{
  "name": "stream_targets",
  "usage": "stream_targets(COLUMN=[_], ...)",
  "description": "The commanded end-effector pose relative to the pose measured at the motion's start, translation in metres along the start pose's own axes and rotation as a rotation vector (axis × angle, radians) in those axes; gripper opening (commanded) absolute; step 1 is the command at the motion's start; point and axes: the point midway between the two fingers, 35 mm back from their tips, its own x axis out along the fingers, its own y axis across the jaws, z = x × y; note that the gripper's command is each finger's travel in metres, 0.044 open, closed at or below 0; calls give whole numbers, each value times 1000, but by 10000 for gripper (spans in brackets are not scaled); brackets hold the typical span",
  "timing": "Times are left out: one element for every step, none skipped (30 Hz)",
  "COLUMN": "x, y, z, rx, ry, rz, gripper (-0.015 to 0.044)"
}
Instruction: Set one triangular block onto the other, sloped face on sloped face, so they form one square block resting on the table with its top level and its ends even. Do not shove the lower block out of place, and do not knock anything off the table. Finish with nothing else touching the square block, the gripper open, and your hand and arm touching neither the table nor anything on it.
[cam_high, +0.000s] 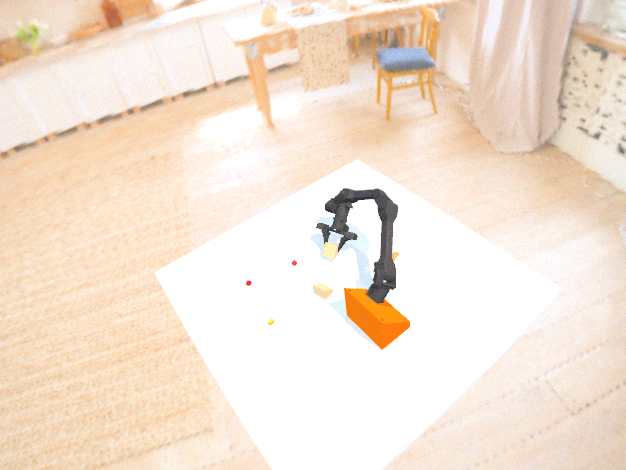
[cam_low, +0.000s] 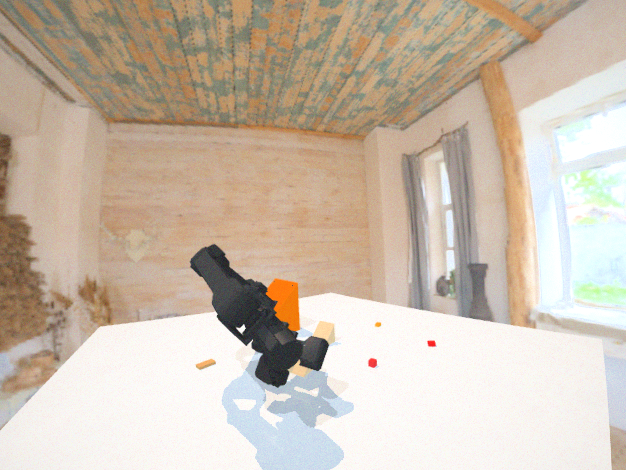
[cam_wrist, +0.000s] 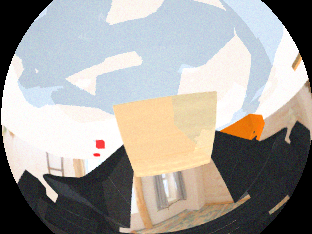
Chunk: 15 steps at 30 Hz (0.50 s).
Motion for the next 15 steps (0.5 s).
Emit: stream_targets(x=[-16,-20,-23,-26,-30,-33,-36,-40,-43,-46,-49,-50,-51,-51,-51], y=[1,1,1,1,1,1,0,0,-1,-1,-2,-2,-2,-2,-2], z=[-15,-19,-22,-26,-29,-33,-37,-40,-44,-47,-50,-52,-52,-52,-52], rx=[3,3,3,3,3,3,3,3,3,3,3,3,3,3,3], ry=[7,7,7,8,8,8,8,9,9,9,9,9,9,9,9], rz=[8,8,8,8,8,8,8,8,7,7,7,7,7,7,7], gripper=[0,0,0,0,0,0,0,0,0,0,0,0,0,0,0])
